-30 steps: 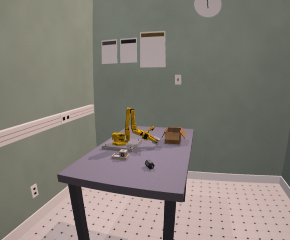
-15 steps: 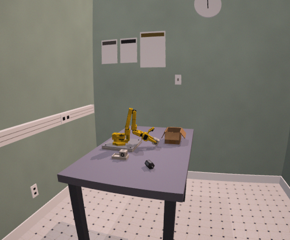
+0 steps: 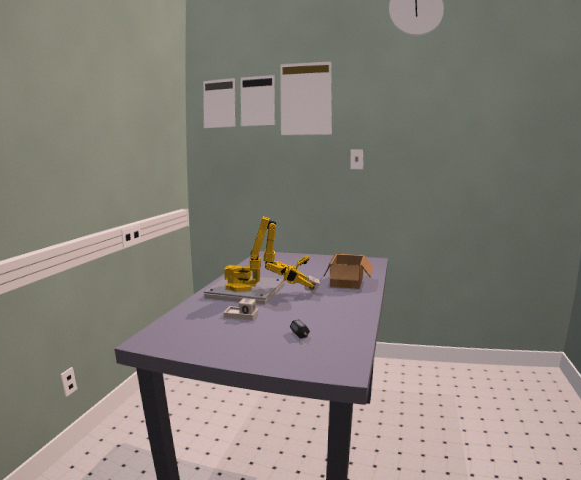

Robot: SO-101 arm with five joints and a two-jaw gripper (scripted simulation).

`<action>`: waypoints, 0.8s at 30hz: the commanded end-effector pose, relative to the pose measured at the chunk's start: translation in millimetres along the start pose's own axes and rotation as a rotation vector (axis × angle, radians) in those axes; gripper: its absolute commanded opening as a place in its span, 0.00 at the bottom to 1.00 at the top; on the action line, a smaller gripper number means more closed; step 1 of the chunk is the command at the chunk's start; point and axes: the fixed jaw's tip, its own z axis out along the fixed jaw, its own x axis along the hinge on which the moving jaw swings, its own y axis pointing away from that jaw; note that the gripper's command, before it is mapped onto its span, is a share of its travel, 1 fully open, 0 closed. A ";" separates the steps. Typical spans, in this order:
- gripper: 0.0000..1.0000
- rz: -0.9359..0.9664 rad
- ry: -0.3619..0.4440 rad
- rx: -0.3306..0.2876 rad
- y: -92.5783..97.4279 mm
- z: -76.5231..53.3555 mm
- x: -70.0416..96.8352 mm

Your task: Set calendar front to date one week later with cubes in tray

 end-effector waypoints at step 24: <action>0.01 -0.007 -0.021 0.006 -1.5 4.1 3.0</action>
